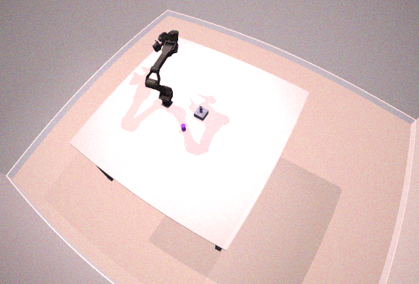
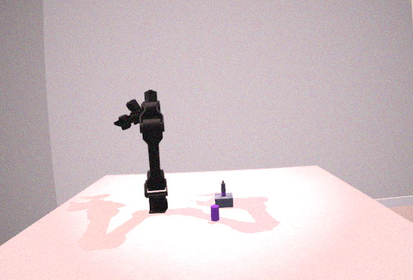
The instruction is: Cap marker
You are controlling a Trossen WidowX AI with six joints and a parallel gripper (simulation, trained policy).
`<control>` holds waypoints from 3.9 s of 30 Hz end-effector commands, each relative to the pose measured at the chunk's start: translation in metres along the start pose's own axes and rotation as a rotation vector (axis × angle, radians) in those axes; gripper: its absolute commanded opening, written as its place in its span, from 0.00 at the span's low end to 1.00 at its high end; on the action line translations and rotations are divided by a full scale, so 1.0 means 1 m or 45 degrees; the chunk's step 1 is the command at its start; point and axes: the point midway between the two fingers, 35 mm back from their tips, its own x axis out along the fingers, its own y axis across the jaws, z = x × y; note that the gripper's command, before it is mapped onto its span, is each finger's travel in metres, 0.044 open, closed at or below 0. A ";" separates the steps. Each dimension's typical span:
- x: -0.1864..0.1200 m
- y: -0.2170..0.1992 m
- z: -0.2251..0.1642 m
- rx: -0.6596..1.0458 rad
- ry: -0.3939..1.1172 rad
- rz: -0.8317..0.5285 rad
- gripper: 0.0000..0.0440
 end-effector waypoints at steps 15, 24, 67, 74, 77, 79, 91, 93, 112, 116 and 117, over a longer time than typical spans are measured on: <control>-0.038 -0.013 -0.012 0.071 0.112 -0.141 0.75; -0.055 -0.018 -0.020 0.117 0.167 -0.214 0.75; -0.149 -0.038 -0.069 0.328 0.420 -0.623 0.74; -0.167 -0.038 -0.078 0.360 0.463 -0.697 0.75; -0.174 -0.038 -0.081 0.374 0.481 -0.729 0.75; -0.179 -0.038 -0.083 0.383 0.493 -0.750 0.75; -0.210 -0.036 -0.096 0.438 0.565 -0.874 0.75; -0.215 -0.036 -0.098 0.448 0.577 -0.894 0.75; -0.264 -0.025 -0.115 0.538 0.689 -1.081 0.74; -0.274 -0.021 -0.118 0.558 0.713 -1.119 0.74; -0.277 -0.020 -0.118 0.563 0.719 -1.128 0.74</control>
